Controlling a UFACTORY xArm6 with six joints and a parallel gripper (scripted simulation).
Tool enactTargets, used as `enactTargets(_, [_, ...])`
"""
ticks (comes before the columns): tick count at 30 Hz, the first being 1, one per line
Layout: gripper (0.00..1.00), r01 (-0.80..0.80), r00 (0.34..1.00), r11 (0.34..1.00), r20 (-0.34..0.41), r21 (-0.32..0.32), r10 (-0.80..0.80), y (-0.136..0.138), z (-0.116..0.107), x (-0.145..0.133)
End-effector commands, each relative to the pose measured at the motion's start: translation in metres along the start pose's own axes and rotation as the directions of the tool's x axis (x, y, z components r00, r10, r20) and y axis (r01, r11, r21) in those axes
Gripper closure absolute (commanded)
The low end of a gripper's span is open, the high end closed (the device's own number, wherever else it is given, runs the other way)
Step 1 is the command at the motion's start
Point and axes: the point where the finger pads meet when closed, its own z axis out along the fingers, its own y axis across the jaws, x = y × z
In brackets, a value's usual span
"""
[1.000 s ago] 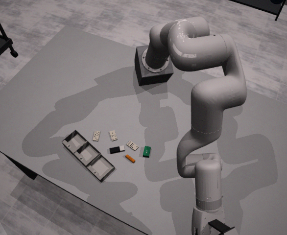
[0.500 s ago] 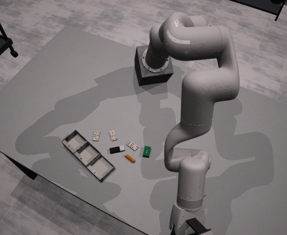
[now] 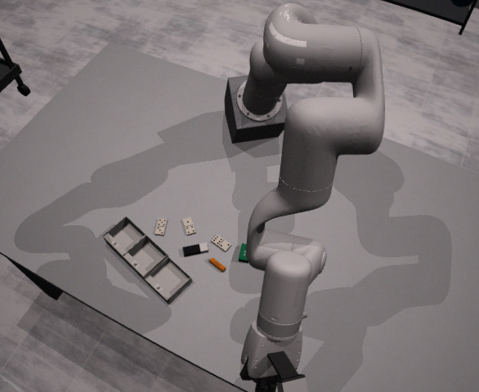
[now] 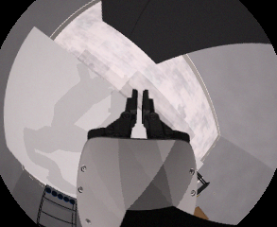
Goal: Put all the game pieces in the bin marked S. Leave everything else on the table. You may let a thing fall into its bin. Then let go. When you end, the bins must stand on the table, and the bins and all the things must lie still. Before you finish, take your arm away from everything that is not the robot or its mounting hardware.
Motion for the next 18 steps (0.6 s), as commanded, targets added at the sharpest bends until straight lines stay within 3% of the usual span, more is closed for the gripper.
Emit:
enactTargets(1, [0.93,-0.047,0.996,0.999,0.080,-0.021,0.049,0.022,-0.008,-0.028])
enactTargets(6, [0.93,-0.047,0.995,0.999,0.086,-0.022,0.049,0.039,-0.017,-0.035])
enactTargets(8, [0.93,-0.096,0.981,0.995,0.168,-0.040,0.102,0.048,-0.023,-0.047])
enactTargets(14, [0.93,-0.097,0.980,0.994,0.170,-0.041,0.103,0.067,-0.035,-0.071])
enactTargets(16, [0.93,-0.151,0.956,0.987,0.247,-0.059,0.161,0.075,-0.042,-0.084])
enactTargets(18, [0.93,-0.151,0.956,0.987,0.247,-0.059,0.161,0.083,-0.049,-0.096])
